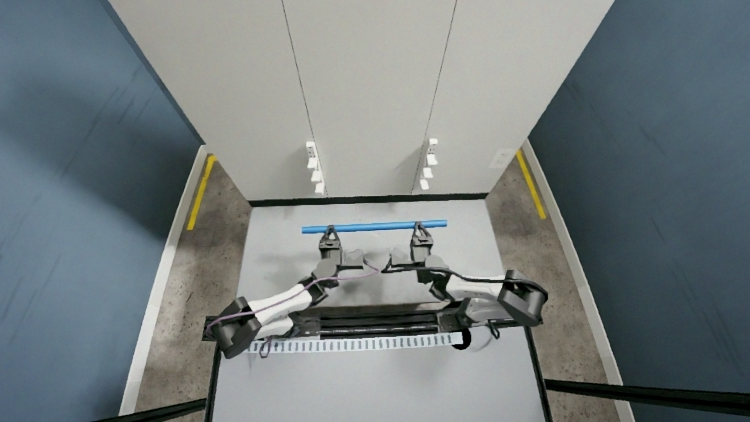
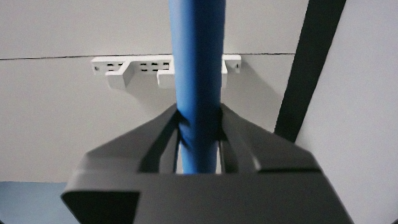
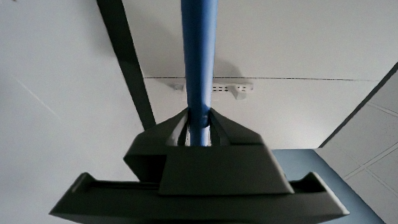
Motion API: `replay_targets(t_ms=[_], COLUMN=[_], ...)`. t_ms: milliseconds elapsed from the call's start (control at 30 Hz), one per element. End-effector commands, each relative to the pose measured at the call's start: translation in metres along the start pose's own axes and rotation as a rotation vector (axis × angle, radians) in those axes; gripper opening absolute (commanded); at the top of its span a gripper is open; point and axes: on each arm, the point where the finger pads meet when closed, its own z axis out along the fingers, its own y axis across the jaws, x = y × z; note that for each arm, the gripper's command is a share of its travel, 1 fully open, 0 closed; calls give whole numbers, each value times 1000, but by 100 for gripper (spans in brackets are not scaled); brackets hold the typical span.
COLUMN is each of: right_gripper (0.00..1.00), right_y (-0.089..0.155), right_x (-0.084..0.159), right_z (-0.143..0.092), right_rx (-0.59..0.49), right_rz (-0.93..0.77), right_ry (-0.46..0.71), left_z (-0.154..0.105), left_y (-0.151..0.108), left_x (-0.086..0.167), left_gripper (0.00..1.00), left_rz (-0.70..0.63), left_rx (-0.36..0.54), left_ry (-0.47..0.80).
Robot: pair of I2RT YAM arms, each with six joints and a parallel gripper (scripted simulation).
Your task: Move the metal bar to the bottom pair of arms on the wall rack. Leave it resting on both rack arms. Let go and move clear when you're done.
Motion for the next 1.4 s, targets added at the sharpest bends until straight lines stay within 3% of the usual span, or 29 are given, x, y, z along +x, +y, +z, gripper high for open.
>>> replay_targets(t_ms=[0,1367], right_gripper=[0,0], right_y=[-8,-10], right_x=[1,3], right_z=[11,69], right_rx=[10,10], right_rz=[23,23], right_ry=[20,20], left_z=[11,69], left_y=[15,22], left_x=[-1,-1], left_gripper=[0,0], left_rz=[-16,-16], left_rx=[-27,-27], left_ry=[7,7])
